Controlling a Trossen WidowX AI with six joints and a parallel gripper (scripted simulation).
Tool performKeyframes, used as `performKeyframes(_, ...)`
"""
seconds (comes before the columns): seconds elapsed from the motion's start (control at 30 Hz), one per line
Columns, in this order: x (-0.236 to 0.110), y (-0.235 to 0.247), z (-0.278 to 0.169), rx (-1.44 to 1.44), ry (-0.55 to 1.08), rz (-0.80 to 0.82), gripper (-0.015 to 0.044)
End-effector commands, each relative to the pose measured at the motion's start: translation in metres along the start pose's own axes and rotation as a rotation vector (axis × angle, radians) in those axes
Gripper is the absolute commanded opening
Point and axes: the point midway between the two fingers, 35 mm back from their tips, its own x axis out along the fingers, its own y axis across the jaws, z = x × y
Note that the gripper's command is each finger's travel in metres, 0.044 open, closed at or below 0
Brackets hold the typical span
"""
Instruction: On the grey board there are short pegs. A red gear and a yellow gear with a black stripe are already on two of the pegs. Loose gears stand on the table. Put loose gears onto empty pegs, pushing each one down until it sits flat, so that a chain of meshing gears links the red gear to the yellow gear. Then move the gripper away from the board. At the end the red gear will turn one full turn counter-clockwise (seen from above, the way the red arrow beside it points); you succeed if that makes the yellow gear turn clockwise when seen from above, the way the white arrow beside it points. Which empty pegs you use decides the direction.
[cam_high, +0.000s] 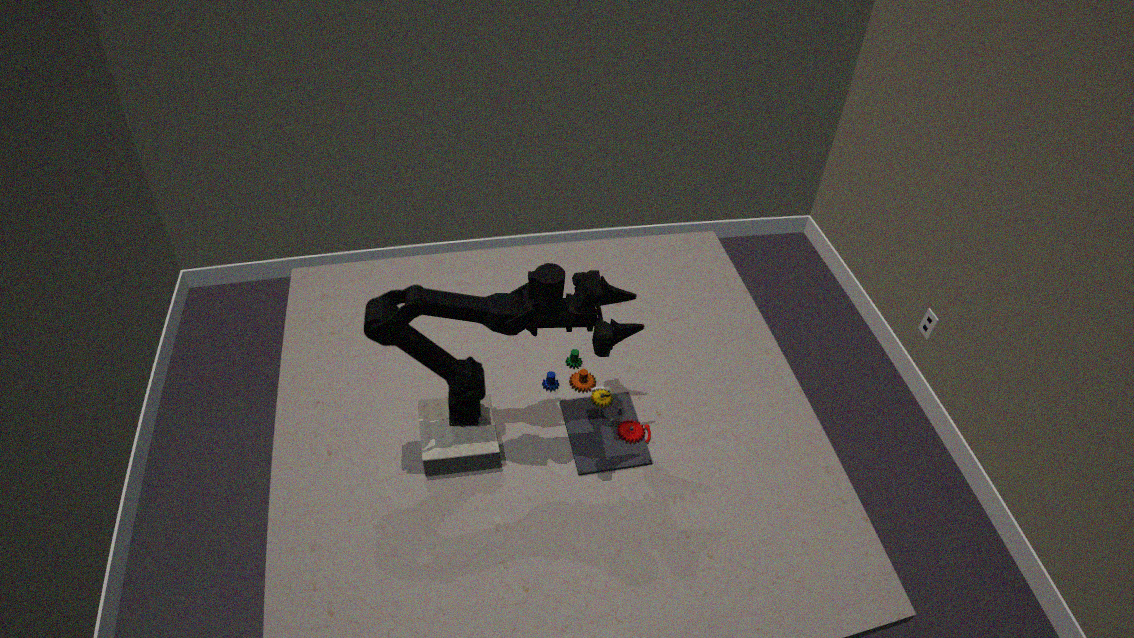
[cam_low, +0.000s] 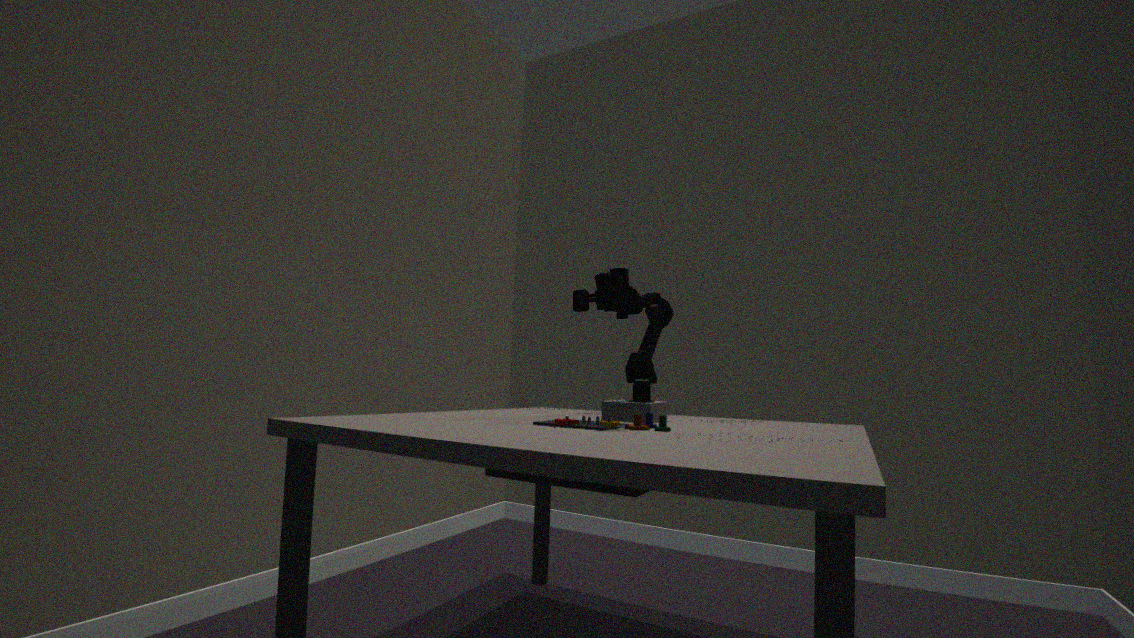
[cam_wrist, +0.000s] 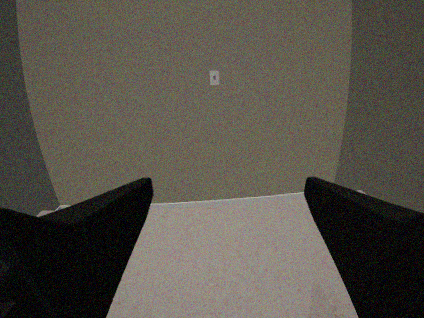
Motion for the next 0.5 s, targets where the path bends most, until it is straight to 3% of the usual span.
performKeyframes(0.0,0.001,0.001,-0.002,0.013,0.012,0.004,0.0426)
performKeyframes(0.23,0.034,0.065,-0.083,0.469,0.488,0.049,0.044)
performKeyframes(0.47,0.025,0.125,-0.16,0.774,0.933,-0.148,0.044)
